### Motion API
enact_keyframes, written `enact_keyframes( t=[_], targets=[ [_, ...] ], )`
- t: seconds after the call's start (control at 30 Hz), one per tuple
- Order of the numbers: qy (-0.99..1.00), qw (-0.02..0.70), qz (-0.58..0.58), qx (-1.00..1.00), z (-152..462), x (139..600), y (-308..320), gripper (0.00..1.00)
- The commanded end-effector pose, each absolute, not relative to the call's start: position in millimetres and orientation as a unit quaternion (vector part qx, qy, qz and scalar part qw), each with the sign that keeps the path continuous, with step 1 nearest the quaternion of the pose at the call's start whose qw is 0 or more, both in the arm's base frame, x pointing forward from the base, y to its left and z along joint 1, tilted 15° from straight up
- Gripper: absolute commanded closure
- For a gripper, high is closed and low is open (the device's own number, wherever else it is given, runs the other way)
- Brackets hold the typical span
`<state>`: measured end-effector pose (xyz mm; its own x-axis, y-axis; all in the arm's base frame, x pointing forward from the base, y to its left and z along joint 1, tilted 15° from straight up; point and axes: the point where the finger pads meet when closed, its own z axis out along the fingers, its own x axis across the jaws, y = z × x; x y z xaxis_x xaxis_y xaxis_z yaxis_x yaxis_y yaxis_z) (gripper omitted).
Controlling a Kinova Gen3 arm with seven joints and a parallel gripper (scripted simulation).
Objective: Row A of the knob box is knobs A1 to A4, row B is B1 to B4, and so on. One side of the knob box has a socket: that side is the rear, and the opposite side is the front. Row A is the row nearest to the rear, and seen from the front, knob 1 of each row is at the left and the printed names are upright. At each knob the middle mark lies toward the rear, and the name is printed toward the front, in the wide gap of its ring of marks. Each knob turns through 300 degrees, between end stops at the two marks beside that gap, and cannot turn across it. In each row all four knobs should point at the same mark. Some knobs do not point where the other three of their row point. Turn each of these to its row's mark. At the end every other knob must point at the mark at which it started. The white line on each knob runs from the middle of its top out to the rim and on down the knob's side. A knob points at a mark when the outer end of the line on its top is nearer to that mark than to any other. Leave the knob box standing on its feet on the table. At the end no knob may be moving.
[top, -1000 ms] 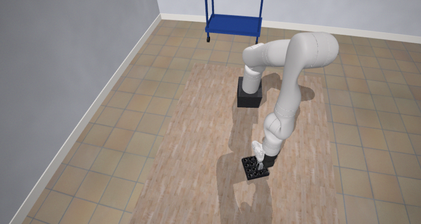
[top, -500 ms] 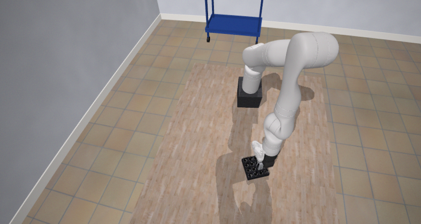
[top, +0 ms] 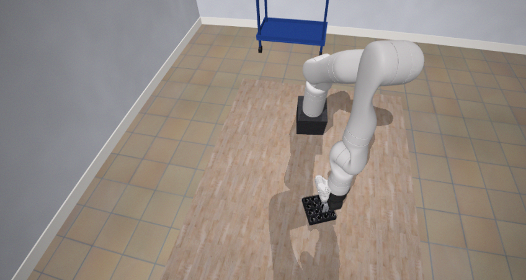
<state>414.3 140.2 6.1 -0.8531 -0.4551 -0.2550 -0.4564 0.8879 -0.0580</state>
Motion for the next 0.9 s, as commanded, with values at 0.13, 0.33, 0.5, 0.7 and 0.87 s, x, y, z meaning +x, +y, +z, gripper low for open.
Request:
enact_keyframes(
  t=[0.13, 0.33, 0.5, 0.7, 0.87],
  targets=[
    [0.968, 0.135, 0.005, -0.211, 6.8, 419.3, 142.0, 0.70],
    [0.973, 0.135, 0.009, -0.186, 6.9, 419.4, 142.1, 0.70],
    [0.978, 0.135, 0.012, -0.160, 6.9, 419.4, 142.1, 0.70],
    [0.981, 0.134, 0.015, -0.137, 6.9, 419.4, 142.1, 0.70],
    [0.985, 0.134, 0.020, -0.106, 6.9, 419.4, 142.1, 0.70]
  ],
)
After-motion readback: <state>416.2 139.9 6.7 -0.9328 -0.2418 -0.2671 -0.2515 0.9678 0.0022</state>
